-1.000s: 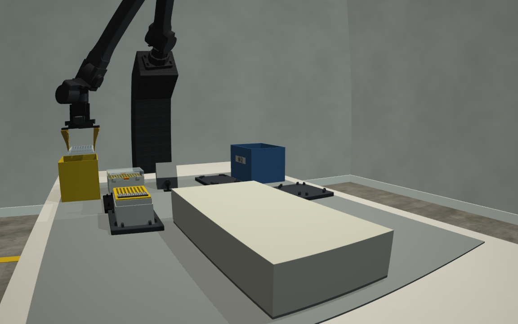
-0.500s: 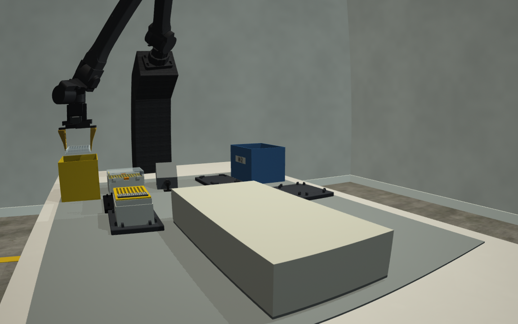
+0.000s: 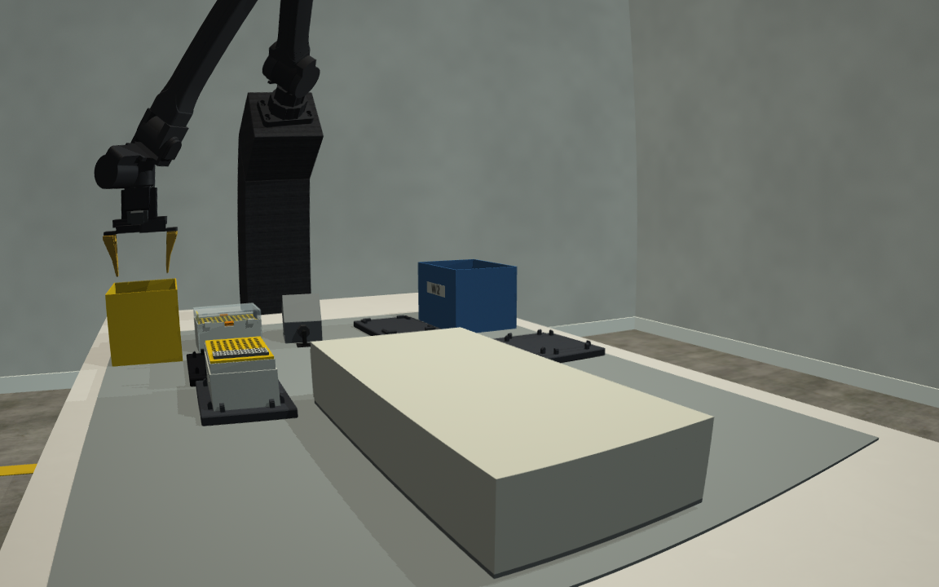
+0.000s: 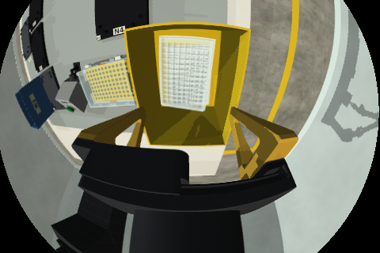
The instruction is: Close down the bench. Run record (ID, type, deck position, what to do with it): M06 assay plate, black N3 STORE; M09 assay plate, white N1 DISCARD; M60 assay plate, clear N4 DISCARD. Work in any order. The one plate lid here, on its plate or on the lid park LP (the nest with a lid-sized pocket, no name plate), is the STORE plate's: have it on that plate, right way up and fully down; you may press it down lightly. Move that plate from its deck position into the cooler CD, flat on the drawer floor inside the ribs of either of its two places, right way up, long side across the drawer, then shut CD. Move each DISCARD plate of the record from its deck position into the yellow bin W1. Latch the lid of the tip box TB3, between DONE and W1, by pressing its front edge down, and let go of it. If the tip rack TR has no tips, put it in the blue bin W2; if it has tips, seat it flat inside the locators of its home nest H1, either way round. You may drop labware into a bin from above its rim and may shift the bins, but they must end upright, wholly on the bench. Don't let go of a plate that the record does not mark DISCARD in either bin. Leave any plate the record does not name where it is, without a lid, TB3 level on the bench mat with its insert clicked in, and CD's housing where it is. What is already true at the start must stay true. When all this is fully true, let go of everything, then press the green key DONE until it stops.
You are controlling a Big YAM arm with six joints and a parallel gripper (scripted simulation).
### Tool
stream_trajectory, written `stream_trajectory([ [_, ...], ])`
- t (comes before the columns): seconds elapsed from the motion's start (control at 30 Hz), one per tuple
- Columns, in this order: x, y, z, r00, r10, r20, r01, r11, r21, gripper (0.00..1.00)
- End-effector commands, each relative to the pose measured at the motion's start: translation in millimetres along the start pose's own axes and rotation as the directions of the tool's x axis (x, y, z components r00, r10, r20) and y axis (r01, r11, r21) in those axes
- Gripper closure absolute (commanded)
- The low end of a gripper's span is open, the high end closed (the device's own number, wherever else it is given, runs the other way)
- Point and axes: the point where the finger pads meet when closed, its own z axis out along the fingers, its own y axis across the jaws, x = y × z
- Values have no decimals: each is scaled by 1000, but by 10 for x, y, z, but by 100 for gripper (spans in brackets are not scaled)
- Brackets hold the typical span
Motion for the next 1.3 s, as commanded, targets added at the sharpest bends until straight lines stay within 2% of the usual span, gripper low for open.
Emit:
stream_trajectory([
  [0.0,-50,-41,-39,1000,-15,13,15,1000,10,0],
  [0.67,-50,-41,-39,1000,-15,13,15,1000,10,0],
  [0.7,-223,13,-46,1000,-3,26,3,1000,8,0],
  [0.9,-438,112,-66,1000,1,21,-1,1000,6,0],
  [0.97,-438,112,-66,1000,1,21,-1,1000,6,0],
  [1.0,-348,143,13,1000,18,0,-18,1000,-7,0],
  [1.07,-545,163,-77,1000,2,21,-2,1000,5,0],
  [1.27,-788,249,-100,1000,0,25,0,1000,7,0],
])
